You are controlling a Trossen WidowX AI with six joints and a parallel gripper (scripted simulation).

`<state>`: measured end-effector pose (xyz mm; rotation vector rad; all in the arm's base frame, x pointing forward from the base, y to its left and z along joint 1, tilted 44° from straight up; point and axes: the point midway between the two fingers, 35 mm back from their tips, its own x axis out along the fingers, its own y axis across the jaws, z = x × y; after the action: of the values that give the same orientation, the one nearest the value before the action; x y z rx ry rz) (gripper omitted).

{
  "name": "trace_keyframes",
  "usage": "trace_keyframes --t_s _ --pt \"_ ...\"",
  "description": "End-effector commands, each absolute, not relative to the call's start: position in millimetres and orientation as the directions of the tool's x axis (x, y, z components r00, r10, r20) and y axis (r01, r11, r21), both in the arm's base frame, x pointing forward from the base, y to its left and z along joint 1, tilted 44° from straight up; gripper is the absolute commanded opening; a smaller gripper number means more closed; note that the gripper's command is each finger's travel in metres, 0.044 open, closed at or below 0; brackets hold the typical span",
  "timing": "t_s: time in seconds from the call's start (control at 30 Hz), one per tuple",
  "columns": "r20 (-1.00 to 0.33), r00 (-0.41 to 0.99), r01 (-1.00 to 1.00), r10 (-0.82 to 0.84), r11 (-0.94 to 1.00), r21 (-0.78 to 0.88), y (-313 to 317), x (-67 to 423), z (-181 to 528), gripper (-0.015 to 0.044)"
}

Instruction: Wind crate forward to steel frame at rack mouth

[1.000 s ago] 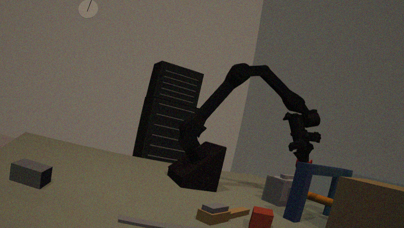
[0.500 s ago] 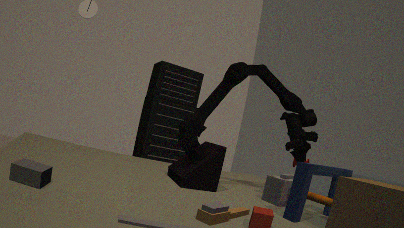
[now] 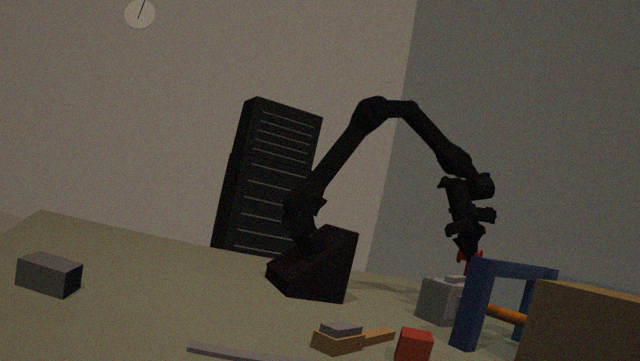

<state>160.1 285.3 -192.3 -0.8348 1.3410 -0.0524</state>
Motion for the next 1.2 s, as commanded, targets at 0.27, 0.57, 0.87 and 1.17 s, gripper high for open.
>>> trace_keyframes --t_s 0.27,0.57,0.87,1.17 --pt "-0.831 0.254 -0.431 -0.495 0.711 -0.555 278.5 141.9 -187.7 0.0" --pt "-0.831 0.253 -0.432 -0.495 0.711 -0.555 275.0 134.2 -183.4 0.0" --pt "-0.831 0.252 -0.432 -0.495 0.711 -0.555 271.1 127.3 -178.9 0.0" --pt "-0.831 0.252 -0.432 -0.496 0.711 -0.555 266.5 120.8 -173.9 0.0"
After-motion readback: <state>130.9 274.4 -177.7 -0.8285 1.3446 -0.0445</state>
